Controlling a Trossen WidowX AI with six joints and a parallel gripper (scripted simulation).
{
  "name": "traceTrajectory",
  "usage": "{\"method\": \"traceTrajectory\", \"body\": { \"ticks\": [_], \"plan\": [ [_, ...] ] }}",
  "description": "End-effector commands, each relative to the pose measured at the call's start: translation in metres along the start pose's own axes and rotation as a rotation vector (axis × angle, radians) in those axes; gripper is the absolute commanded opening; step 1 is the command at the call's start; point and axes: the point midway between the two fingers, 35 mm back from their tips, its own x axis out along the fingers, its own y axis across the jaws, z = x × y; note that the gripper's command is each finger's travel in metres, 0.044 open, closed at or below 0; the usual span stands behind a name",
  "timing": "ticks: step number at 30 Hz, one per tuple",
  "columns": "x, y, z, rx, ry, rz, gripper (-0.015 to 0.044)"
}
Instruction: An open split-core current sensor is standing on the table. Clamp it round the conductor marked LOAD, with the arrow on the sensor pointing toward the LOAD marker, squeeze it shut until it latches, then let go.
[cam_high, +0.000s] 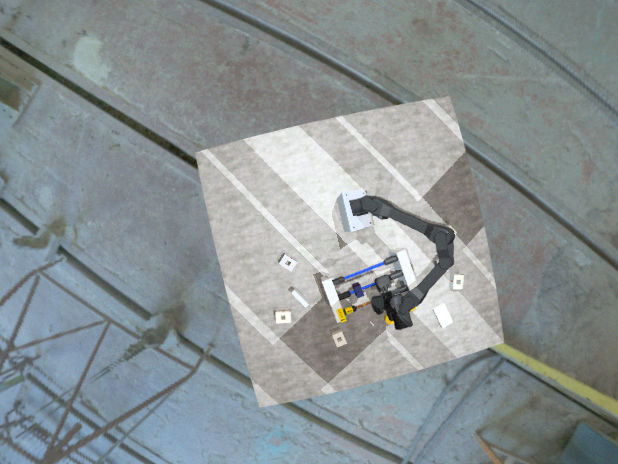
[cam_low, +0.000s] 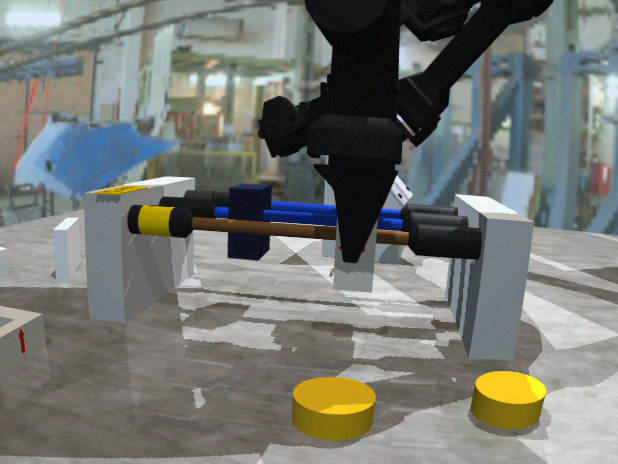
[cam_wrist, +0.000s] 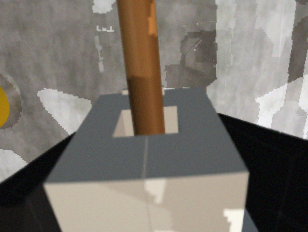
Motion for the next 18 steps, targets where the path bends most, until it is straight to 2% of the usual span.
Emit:
{"method": "traceTrajectory", "body": {
  "ticks": [1, 12, 18],
  "plan": [
    [0.0, -0.0002, -0.0002, -0.001, 0.0, -0.001, 0.027],
    [0.0, -0.0002, -0.0002, -0.001, 0.0, -0.001, 0.027],
    [0.0, -0.0002, -0.0002, -0.001, 0.0, -0.001, 0.0427]
  ]
}}
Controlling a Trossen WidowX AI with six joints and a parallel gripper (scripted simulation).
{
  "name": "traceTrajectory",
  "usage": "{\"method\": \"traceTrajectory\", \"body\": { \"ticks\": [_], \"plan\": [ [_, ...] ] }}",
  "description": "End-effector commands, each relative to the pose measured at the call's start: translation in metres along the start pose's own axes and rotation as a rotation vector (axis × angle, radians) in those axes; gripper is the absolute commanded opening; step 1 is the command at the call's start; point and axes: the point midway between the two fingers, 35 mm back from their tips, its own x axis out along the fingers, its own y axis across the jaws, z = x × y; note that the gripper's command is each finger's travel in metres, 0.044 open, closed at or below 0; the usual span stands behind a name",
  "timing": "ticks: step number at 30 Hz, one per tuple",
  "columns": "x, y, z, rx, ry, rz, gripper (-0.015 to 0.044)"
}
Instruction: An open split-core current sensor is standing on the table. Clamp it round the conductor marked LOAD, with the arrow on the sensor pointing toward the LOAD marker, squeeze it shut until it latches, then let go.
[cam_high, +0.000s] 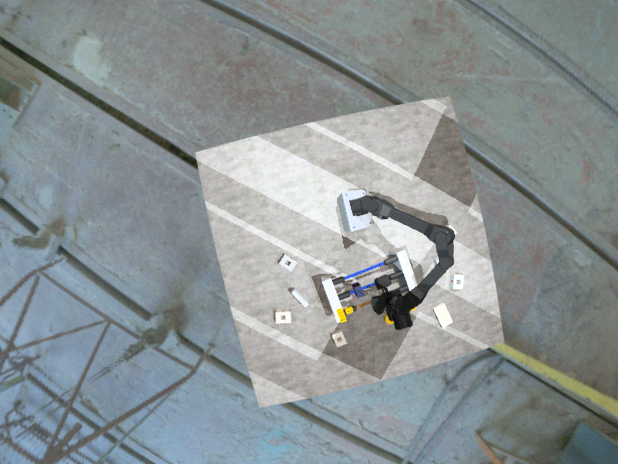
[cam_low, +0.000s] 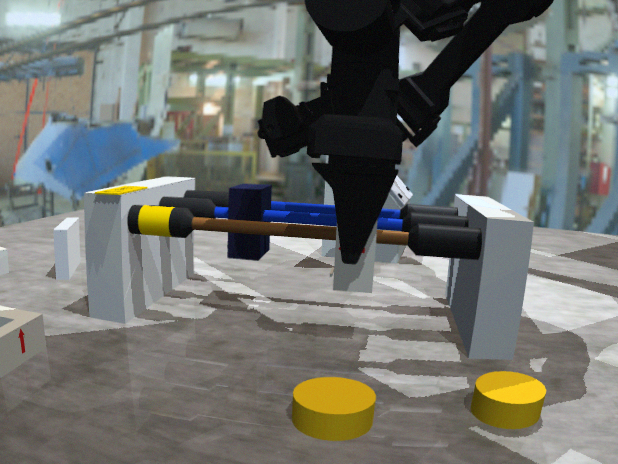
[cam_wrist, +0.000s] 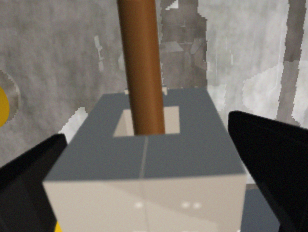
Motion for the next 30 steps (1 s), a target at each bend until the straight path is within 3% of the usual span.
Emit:
{"method": "traceTrajectory", "body": {
  "ticks": [1, 10, 21, 30],
  "plan": [
    [0.0, 0.0, 0.0, -0.001, 0.0, -0.001, 0.044],
    [-0.001, 0.0, 0.0, -0.001, -0.001, -0.003, 0.044],
    [-0.099, 0.016, -0.004, 0.0, 0.007, -0.13, 0.044],
    [-0.101, 0.016, -0.004, 0.0, 0.008, -0.132, 0.044]
  ]
}}
